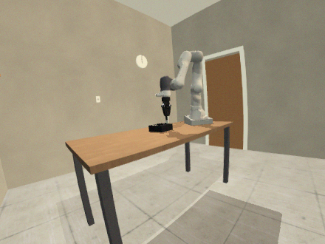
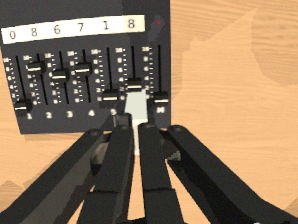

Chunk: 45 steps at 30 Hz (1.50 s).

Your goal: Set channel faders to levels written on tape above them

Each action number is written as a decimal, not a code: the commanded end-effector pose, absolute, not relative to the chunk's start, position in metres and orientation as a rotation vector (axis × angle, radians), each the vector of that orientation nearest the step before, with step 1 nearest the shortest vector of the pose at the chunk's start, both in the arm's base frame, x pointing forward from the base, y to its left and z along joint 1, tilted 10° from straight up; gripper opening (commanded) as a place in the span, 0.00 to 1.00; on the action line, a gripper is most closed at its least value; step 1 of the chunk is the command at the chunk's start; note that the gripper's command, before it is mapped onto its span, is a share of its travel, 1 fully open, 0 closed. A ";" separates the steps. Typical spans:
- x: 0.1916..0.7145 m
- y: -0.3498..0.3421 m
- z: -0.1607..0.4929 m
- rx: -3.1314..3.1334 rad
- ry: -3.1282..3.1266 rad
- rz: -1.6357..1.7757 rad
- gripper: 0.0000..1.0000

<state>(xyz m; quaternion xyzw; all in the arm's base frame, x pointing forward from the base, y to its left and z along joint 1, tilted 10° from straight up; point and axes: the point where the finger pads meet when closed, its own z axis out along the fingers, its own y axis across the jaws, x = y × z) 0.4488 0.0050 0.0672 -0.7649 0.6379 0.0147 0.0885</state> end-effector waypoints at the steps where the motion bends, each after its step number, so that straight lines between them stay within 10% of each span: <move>1: 0.451 -0.001 0.068 -2.275 1.899 0.035 0.00; 45: 0.454 -0.017 0.065 -2.275 1.899 0.035 0.00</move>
